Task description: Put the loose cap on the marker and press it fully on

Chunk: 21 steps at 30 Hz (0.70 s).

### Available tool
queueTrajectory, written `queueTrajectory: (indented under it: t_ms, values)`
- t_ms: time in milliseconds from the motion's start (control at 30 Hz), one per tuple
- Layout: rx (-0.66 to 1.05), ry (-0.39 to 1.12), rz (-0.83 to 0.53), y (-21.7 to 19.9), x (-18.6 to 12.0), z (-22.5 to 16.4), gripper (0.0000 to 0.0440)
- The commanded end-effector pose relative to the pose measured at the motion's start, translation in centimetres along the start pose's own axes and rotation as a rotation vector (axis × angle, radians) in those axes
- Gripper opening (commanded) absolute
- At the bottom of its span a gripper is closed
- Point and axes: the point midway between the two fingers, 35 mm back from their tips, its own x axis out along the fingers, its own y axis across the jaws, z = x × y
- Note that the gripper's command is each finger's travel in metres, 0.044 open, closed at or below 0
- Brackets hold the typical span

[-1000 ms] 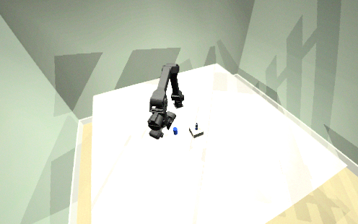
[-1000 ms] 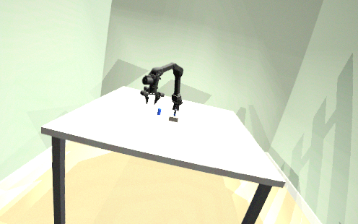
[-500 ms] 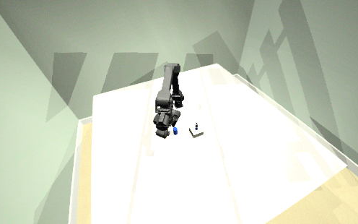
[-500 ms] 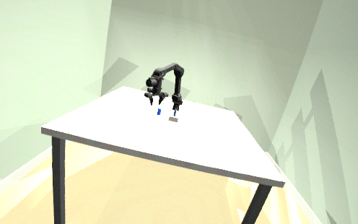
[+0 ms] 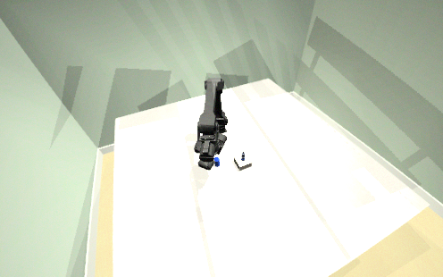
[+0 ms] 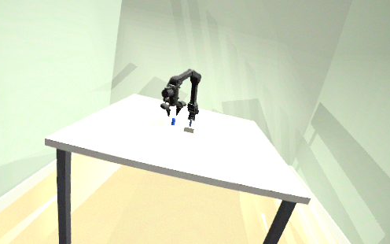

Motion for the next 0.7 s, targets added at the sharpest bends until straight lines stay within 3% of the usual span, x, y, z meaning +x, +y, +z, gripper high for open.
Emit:
queueTrajectory:
  t_ms: [0,667]
  values:
    - [-0.01,-0.005,-0.023,-0.6,0.5,0.0,0.0308]
    - [-0.086,-0.024,-0.09,-1.8,4.4,0.2,0.0269]
